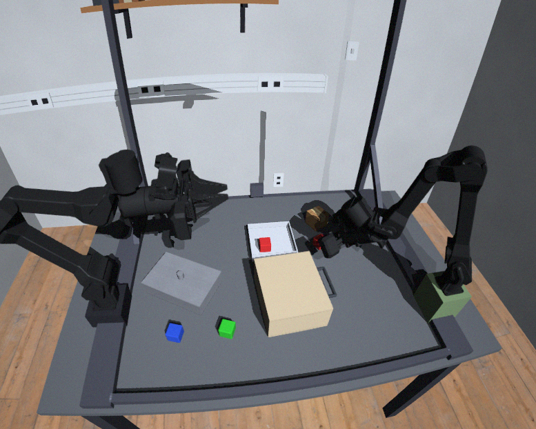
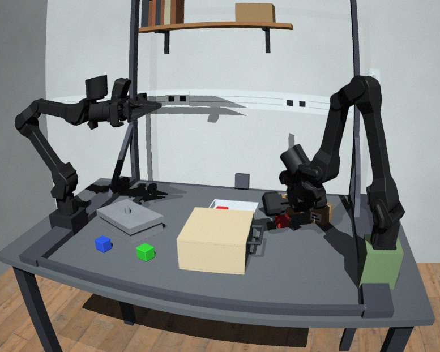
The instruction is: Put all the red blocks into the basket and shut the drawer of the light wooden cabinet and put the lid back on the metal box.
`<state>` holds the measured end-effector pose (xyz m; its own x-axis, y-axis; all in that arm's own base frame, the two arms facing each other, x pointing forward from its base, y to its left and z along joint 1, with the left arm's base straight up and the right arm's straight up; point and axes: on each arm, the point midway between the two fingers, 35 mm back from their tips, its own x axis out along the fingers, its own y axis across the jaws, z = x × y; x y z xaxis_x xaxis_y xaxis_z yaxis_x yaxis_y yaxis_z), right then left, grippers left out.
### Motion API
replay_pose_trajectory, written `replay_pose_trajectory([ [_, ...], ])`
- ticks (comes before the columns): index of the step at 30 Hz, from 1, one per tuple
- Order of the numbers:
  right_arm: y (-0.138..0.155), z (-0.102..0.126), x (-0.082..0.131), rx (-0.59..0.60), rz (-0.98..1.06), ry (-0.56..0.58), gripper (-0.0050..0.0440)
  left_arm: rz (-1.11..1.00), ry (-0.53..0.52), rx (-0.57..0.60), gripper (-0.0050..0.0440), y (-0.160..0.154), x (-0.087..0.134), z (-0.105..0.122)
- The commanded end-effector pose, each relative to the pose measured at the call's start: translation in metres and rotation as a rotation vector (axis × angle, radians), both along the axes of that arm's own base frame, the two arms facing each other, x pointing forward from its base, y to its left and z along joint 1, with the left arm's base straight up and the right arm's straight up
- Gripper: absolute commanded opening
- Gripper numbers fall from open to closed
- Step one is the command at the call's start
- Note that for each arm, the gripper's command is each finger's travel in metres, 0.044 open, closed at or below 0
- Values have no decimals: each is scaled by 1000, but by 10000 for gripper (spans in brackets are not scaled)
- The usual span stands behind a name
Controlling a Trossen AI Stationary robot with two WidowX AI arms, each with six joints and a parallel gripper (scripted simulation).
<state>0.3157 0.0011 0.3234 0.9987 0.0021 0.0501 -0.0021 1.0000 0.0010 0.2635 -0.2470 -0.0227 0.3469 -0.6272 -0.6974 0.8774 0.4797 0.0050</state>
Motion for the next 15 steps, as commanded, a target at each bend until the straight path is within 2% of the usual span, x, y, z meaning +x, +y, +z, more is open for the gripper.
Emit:
replay_pose_trajectory([
  [1,-1,17,-4,0,0,-46,137,-3,1,0,250,0,-2,0],
  [15,-1,17,-4,0,0,-46,137,-8,-19,-11,250,0,-1,7],
])
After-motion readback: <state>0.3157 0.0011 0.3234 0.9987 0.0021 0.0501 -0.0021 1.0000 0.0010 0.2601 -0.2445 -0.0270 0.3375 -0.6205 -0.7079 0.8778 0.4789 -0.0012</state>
